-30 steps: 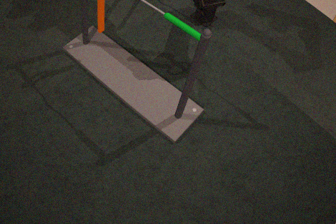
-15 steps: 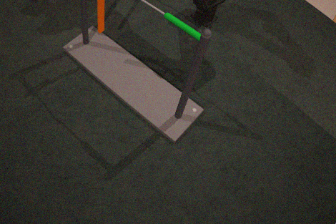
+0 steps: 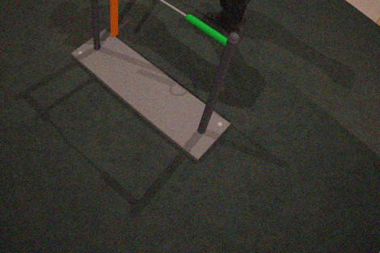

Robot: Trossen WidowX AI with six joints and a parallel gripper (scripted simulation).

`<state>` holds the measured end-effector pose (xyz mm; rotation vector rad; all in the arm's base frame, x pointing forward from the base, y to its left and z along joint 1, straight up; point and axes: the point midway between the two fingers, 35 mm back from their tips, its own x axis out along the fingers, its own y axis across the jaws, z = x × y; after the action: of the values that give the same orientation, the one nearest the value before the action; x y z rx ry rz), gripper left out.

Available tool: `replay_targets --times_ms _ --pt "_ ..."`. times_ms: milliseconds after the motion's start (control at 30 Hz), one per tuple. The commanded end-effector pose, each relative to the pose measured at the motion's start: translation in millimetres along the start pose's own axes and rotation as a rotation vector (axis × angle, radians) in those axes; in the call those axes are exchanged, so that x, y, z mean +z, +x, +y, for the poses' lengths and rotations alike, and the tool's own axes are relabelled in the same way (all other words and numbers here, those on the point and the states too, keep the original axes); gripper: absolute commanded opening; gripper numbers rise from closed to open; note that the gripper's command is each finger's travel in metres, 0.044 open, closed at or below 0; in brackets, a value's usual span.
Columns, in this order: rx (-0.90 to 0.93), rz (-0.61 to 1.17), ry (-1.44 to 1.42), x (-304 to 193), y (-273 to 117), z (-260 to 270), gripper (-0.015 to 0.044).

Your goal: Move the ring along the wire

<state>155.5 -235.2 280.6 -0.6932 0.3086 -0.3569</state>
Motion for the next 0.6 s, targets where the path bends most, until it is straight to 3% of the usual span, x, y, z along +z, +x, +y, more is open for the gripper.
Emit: replay_targets --times_ms 0,567 --pt "0.069 -0.045 0.109 -7.6 11.9 39.2 0.016" --pt "0.369 -0.117 0.512 -37.0 19.5 195.7 0.016"
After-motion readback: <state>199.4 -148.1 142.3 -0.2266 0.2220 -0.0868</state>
